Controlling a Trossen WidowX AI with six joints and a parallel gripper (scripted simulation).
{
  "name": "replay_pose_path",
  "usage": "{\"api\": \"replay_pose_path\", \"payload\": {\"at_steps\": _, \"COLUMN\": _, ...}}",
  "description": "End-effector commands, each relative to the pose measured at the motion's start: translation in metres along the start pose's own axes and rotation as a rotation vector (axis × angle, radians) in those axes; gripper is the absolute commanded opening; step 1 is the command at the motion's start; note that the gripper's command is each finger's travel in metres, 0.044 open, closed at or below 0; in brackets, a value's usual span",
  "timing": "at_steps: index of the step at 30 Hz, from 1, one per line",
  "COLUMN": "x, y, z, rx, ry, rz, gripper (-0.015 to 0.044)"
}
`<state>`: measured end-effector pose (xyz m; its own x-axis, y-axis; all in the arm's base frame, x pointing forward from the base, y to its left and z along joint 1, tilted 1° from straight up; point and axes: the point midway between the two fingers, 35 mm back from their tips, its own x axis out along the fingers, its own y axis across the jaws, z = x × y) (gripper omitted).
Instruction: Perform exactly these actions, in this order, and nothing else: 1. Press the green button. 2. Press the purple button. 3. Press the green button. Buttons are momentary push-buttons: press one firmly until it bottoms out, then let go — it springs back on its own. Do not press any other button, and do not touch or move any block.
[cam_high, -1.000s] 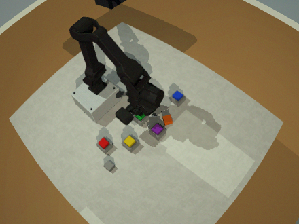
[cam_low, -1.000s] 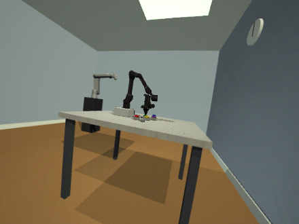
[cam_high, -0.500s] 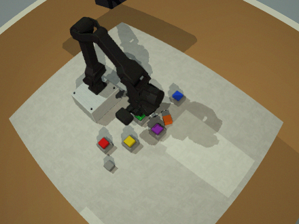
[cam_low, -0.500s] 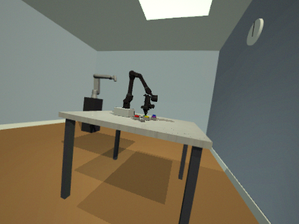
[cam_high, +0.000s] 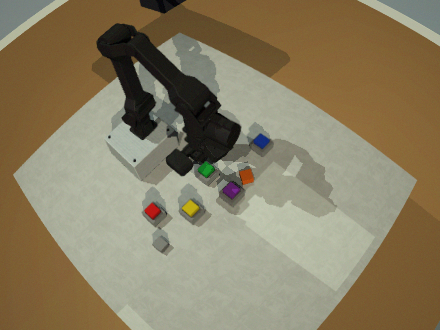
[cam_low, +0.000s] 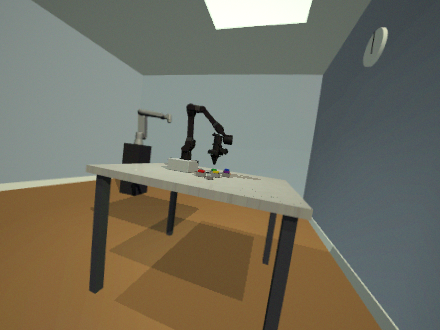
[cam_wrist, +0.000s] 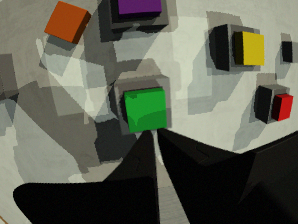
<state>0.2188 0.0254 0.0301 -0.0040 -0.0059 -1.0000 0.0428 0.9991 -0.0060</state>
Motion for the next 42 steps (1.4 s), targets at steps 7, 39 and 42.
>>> {"api": "replay_pose_path", "payload": {"at_steps": 7, "x": -0.055, "y": 0.0, "z": 0.002, "rx": 0.003, "ry": -0.021, "rz": 0.0, "gripper": 0.002}}
{"api": "replay_pose_path", "payload": {"at_steps": 39, "x": 0.011, "y": -0.004, "z": 0.097, "rx": 0.003, "ry": -0.028, "rz": -0.001, "gripper": 0.002}}
{"api": "replay_pose_path", "payload": {"at_steps": 42, "x": 0.016, "y": -0.004, "z": 0.098, "rx": 0.003, "ry": -0.028, "rz": -0.001, "gripper": 0.002}}
